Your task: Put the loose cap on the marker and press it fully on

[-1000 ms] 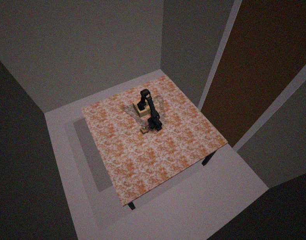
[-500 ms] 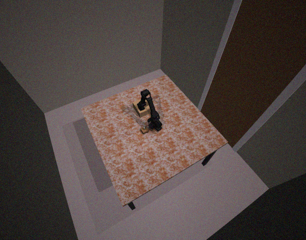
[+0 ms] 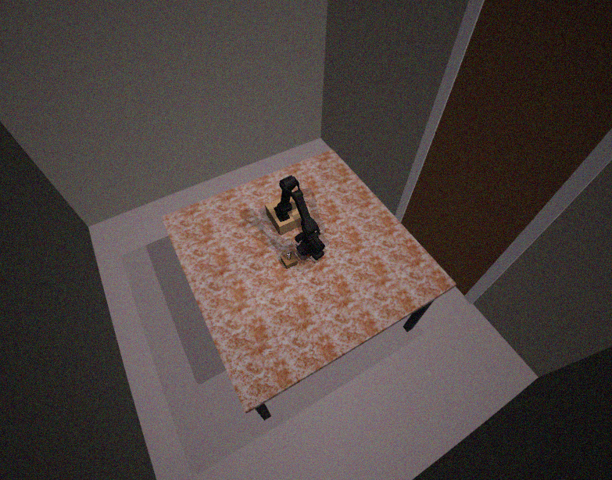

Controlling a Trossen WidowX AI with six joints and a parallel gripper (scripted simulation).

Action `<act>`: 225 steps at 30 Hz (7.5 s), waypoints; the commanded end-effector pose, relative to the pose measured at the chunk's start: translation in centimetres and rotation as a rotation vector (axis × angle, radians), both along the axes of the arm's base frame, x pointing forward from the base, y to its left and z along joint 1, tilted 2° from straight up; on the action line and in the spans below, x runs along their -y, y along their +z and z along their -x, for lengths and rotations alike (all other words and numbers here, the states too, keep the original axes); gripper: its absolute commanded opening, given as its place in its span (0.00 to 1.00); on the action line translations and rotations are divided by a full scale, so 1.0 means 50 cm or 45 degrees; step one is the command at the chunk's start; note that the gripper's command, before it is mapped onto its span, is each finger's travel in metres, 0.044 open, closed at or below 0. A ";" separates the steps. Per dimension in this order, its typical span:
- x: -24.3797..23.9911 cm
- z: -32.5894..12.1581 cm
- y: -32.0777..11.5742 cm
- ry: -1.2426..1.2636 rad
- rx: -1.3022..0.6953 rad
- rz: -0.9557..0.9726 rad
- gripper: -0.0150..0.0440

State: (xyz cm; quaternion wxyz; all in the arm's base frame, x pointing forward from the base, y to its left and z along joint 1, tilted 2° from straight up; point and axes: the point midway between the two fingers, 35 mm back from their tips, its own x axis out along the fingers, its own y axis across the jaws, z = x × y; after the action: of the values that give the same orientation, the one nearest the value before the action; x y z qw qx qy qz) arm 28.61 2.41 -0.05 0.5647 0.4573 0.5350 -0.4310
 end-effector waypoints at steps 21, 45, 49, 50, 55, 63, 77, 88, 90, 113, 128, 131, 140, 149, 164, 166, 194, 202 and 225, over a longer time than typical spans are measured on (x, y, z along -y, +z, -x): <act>0.058 0.008 0.096 -0.005 0.005 0.010 0.25; 0.198 0.047 0.167 -0.005 0.003 0.018 0.25; 0.219 0.057 0.178 -0.005 0.003 0.020 0.25; 0.224 0.060 0.181 -0.005 0.003 0.020 0.25; 0.232 0.065 0.183 -0.005 0.002 0.021 0.25; 0.232 0.064 0.170 -0.005 0.002 0.021 0.25; 0.233 0.059 0.126 -0.005 0.002 0.021 0.25; 0.234 0.058 0.090 -0.005 0.002 0.021 0.25; 0.234 0.058 0.083 -0.005 0.002 0.021 0.25; 0.234 0.059 0.070 -0.011 -0.001 0.026 0.70; 0.233 0.066 0.216 -0.011 0.000 0.026 1.00; 0.233 0.067 0.221 -0.011 0.000 0.026 1.00; 0.234 0.069 0.212 0.808 -0.005 0.069 0.64; 0.236 0.072 0.202 1.752 -0.009 0.118 0.25; 0.236 0.072 0.202 1.752 -0.009 0.118 0.25; 0.236 0.071 0.200 1.752 -0.009 0.118 0.25; 0.237 0.067 0.126 1.752 -0.009 0.118 0.25; 0.238 0.065 0.133 1.747 -0.006 0.127 0.25; 0.236 0.075 0.311 1.747 -0.006 0.126 0.70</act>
State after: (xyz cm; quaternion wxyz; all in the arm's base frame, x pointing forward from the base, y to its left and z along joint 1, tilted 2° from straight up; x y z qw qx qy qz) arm 24.85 -9.35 15.40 0.7289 -0.0112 0.6846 -0.0014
